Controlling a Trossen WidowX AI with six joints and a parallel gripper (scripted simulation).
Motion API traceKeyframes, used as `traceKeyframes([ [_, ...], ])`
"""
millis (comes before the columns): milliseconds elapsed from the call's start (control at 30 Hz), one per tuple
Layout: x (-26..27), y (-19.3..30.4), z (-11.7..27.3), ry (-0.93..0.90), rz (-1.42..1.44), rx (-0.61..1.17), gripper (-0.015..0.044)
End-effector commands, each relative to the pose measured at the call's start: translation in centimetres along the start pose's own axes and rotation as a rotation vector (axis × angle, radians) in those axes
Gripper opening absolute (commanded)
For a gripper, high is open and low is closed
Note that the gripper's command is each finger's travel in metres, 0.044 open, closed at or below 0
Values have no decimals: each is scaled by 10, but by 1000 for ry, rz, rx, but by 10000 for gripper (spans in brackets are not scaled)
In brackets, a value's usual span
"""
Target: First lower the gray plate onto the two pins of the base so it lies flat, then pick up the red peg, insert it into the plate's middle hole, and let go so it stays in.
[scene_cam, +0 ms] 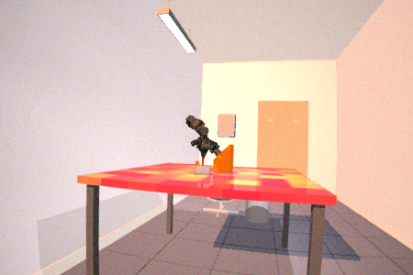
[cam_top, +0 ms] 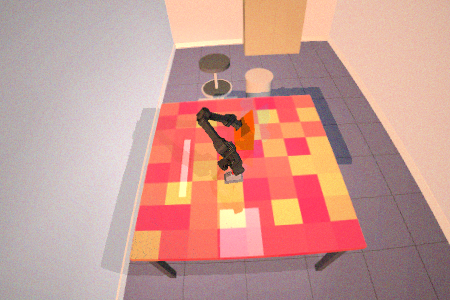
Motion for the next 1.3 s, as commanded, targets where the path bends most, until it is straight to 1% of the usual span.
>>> traceKeyframes([
  [0, -2, 1, -6, 7, 12, -2, 0],
  [1267, -1, 4, -7, 1, 3, 0, 0],
])
Point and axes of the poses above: the point midway between the two fingers, 35 mm back from their tips, its own z axis back along the fingers, its own x axis across the jaws, y = z × x, the point moved 3 cm from there along z, back along the fingers, and after that the axes turned 10 degrees about z, right-handed, at the moved point
